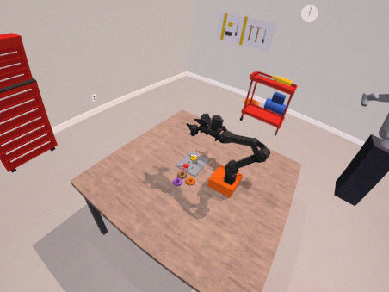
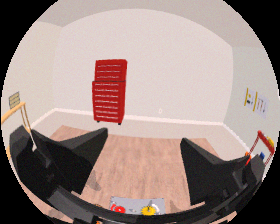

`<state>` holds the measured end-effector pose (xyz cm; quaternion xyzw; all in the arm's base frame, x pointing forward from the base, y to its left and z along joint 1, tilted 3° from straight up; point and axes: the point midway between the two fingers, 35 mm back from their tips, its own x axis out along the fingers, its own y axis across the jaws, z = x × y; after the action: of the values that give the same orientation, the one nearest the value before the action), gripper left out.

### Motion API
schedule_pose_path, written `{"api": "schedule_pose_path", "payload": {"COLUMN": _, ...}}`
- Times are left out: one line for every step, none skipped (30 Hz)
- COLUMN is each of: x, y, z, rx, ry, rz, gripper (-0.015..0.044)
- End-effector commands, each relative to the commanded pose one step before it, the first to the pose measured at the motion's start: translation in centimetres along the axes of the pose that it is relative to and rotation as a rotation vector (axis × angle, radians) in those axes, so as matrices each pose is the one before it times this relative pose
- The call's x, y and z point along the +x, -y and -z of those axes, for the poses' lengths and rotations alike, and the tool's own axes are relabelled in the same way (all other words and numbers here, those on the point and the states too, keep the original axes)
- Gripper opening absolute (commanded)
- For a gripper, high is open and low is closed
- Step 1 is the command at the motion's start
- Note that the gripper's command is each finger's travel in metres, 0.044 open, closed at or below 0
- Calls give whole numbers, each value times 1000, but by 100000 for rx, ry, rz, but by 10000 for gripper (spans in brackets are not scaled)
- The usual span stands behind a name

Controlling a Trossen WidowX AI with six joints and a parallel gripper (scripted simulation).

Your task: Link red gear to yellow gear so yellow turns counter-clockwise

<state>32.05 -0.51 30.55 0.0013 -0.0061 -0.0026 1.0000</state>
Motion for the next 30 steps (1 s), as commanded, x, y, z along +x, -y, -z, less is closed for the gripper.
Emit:
{"api": "schedule_pose_path", "payload": {"x": 99, "y": -130, "z": 230, "rx": 425, "ry": -1078, "rz": -383, "gripper": 426}}
{"api": "schedule_pose_path", "payload": {"x": 287, "y": -392, "z": 692, "rx": 1245, "ry": -3243, "rz": -1122, "gripper": 440}}
{"api": "schedule_pose_path", "payload": {"x": 465, "y": -649, "z": 1155, "rx": 1972, "ry": -5438, "rz": -1780, "gripper": 440}}
{"api": "schedule_pose_path", "payload": {"x": 562, "y": -780, "z": 1416, "rx": 2238, "ry": -6707, "rz": -2015, "gripper": 440}}
{"api": "schedule_pose_path", "payload": {"x": 565, "y": -757, "z": 1416, "rx": 2047, "ry": -6762, "rz": -1824, "gripper": 440}}
{"api": "schedule_pose_path", "payload": {"x": 566, "y": -733, "z": 1415, "rx": 1857, "ry": -6805, "rz": -1620, "gripper": 440}}
{"api": "schedule_pose_path", "payload": {"x": 566, "y": -707, "z": 1412, "rx": 1669, "ry": -6839, "rz": -1403, "gripper": 440}}
{"api": "schedule_pose_path", "payload": {"x": 566, "y": -679, "z": 1408, "rx": 1485, "ry": -6864, "rz": -1175, "gripper": 440}}
{"api": "schedule_pose_path", "payload": {"x": 593, "y": -685, "z": 1482, "rx": 1373, "ry": -7262, "rz": -981, "gripper": 440}}
{"api": "schedule_pose_path", "payload": {"x": 596, "y": -656, "z": 1486, "rx": 1187, "ry": -7324, "rz": -707, "gripper": 440}}
{"api": "schedule_pose_path", "payload": {"x": 592, "y": -620, "z": 1476, "rx": 996, "ry": -7315, "rz": -413, "gripper": 440}}
{"api": "schedule_pose_path", "payload": {"x": 588, "y": -582, "z": 1465, "rx": 813, "ry": -7292, "rz": -109, "gripper": 440}}
{"api": "schedule_pose_path", "payload": {"x": 582, "y": -542, "z": 1452, "rx": 639, "ry": -7253, "rz": 204, "gripper": 440}}
{"api": "schedule_pose_path", "payload": {"x": 576, "y": -502, "z": 1436, "rx": 474, "ry": -7199, "rz": 524, "gripper": 440}}
{"api": "schedule_pose_path", "payload": {"x": 568, "y": -461, "z": 1419, "rx": 318, "ry": -7129, "rz": 851, "gripper": 440}}
{"api": "schedule_pose_path", "payload": {"x": 558, "y": -420, "z": 1399, "rx": 174, "ry": -7044, "rz": 1182, "gripper": 440}}
{"api": "schedule_pose_path", "payload": {"x": 606, "y": -356, "z": 1548, "rx": 5, "ry": -7801, "rz": 1829, "gripper": 440}}
{"api": "schedule_pose_path", "payload": {"x": 604, "y": -313, "z": 1552, "rx": -143, "ry": -7841, "rz": 2288, "gripper": 440}}
{"api": "schedule_pose_path", "payload": {"x": 587, "y": -262, "z": 1515, "rx": -276, "ry": -7667, "rz": 2708, "gripper": 440}}
{"api": "schedule_pose_path", "payload": {"x": 567, "y": -211, "z": 1476, "rx": -389, "ry": -7473, "rz": 3128, "gripper": 440}}
{"api": "schedule_pose_path", "payload": {"x": 546, "y": -160, "z": 1435, "rx": -483, "ry": -7257, "rz": 3543, "gripper": 440}}
{"api": "schedule_pose_path", "payload": {"x": 440, "y": -97, "z": 1149, "rx": -454, "ry": -5815, "rz": 3234, "gripper": 440}}
{"api": "schedule_pose_path", "payload": {"x": 263, "y": -45, "z": 672, "rx": -291, "ry": -3408, "rz": 2073, "gripper": 440}}
{"api": "schedule_pose_path", "payload": {"x": 89, "y": -13, "z": 221, "rx": -100, "ry": -1122, "rz": 713, "gripper": 440}}
{"api": "schedule_pose_path", "payload": {"x": 0, "y": 159, "z": -9, "rx": -1, "ry": 1, "rz": 14, "gripper": 440}}
{"api": "schedule_pose_path", "payload": {"x": 2, "y": 396, "z": -17, "rx": -2, "ry": 4, "rz": 36, "gripper": 440}}
{"api": "schedule_pose_path", "payload": {"x": 1, "y": 158, "z": -5, "rx": -1, "ry": 2, "rz": 14, "gripper": 440}}
{"api": "schedule_pose_path", "payload": {"x": 0, "y": 0, "z": 0, "rx": 0, "ry": 0, "rz": 0, "gripper": 440}}
{"api": "schedule_pose_path", "payload": {"x": 0, "y": 0, "z": 0, "rx": 0, "ry": 0, "rz": 0, "gripper": 440}}
{"api": "schedule_pose_path", "payload": {"x": -1, "y": 6, "z": -80, "rx": 0, "ry": 7, "rz": 1, "gripper": 440}}
